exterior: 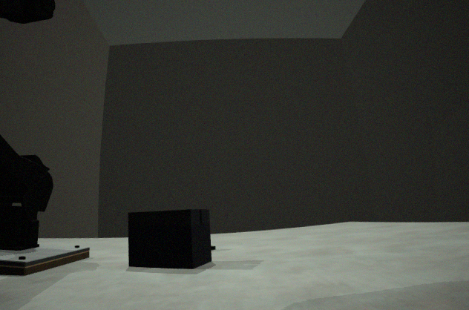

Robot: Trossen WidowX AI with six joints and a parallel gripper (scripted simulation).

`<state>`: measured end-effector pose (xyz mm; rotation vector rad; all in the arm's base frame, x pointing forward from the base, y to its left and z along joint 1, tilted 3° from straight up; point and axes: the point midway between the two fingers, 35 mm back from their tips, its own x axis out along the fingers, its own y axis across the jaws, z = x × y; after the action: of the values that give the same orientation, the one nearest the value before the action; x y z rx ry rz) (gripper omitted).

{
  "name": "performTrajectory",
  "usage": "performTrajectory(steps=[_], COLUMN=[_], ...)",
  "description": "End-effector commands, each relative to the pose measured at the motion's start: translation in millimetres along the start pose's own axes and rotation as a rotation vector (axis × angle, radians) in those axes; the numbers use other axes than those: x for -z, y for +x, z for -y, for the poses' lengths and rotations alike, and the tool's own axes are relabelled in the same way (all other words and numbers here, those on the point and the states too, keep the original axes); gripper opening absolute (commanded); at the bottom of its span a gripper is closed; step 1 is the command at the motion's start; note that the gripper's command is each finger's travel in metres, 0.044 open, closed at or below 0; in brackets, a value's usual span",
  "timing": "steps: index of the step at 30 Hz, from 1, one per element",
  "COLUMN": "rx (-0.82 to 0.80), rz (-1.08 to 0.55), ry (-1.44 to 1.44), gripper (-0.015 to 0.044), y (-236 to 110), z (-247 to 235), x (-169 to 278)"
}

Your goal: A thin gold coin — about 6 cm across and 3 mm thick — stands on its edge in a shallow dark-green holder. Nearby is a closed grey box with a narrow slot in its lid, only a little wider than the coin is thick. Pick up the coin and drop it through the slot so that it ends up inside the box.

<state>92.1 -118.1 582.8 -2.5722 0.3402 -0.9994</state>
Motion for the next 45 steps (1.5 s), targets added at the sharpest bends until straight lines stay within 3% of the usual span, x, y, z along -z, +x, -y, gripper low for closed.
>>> performTrajectory(steps=[1,4,9,17,25,31,36,41,45], rx=[0.002,0.038,0.175,0.438,0.788,1.217,1.678,2.232,2.728], rz=[-0.001,-0.020,-0.083,-0.169,-0.211,-0.239,-0.271,-0.323,-0.406], ry=[-0.009,-0.137,-0.612,-1.404,-2.014,-2.412,-2.598,-2.581,-2.353], gripper=[0.0374,0.0295,0.0164,0.0161,0.0161,0.0161,0.0161,0.0161,0.0161], y=[0,-1,-6,-11,-18,-34,-54,-84,-115], z=[1,23,100,203,242,232,197,146,100], x=[0,0,-17,-101,-215,-317,-390,-445,-472])
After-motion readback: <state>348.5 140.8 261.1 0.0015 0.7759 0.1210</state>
